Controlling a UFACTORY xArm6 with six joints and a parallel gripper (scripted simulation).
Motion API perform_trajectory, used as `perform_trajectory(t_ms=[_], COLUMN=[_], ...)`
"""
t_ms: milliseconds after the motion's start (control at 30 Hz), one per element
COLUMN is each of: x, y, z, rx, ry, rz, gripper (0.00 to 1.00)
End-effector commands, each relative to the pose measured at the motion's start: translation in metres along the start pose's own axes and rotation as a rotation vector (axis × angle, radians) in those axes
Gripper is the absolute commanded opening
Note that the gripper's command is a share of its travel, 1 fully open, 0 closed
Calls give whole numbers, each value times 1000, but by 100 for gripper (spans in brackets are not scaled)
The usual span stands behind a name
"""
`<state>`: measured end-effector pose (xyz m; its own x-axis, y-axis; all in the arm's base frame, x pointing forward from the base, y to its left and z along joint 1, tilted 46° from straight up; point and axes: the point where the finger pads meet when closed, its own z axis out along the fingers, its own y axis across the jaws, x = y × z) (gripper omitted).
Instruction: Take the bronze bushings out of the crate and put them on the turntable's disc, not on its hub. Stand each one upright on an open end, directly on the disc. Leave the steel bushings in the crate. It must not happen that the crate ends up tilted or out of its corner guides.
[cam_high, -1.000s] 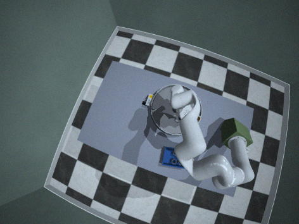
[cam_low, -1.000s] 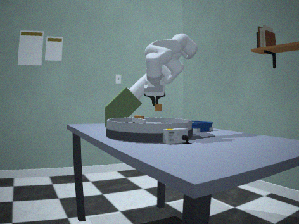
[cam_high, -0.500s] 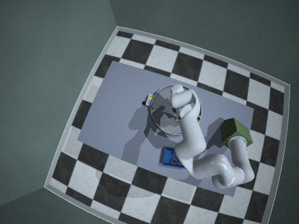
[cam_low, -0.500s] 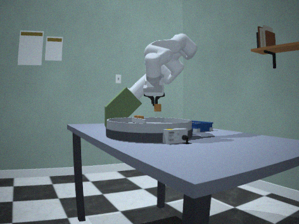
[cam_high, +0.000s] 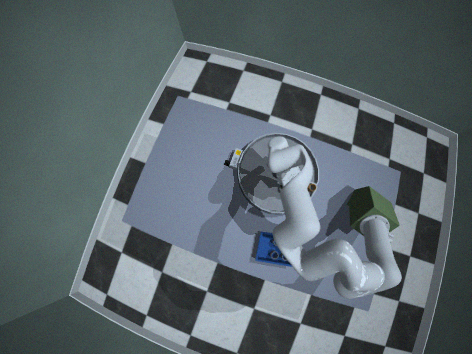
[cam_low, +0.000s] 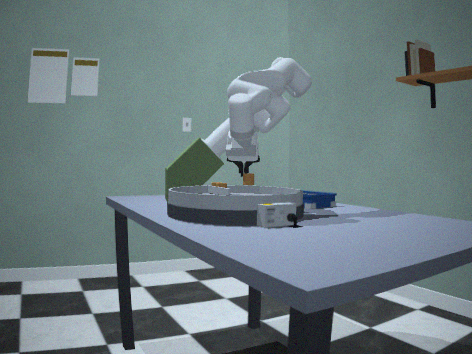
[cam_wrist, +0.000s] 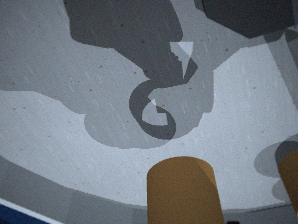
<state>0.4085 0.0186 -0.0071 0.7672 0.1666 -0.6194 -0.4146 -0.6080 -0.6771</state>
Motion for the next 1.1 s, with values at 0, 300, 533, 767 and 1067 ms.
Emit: perform_trajectory(t_ms=[0,300,533,767,1067], x=[1,2,9,15,17], y=[0,0,0,-1,-1], z=[-1,1,9,16,19], rx=[0,0,0,0,0], ry=[3,3,3,3,3], rz=[-1,-1,-1,-1,-1], gripper=[0,0,0,0,0])
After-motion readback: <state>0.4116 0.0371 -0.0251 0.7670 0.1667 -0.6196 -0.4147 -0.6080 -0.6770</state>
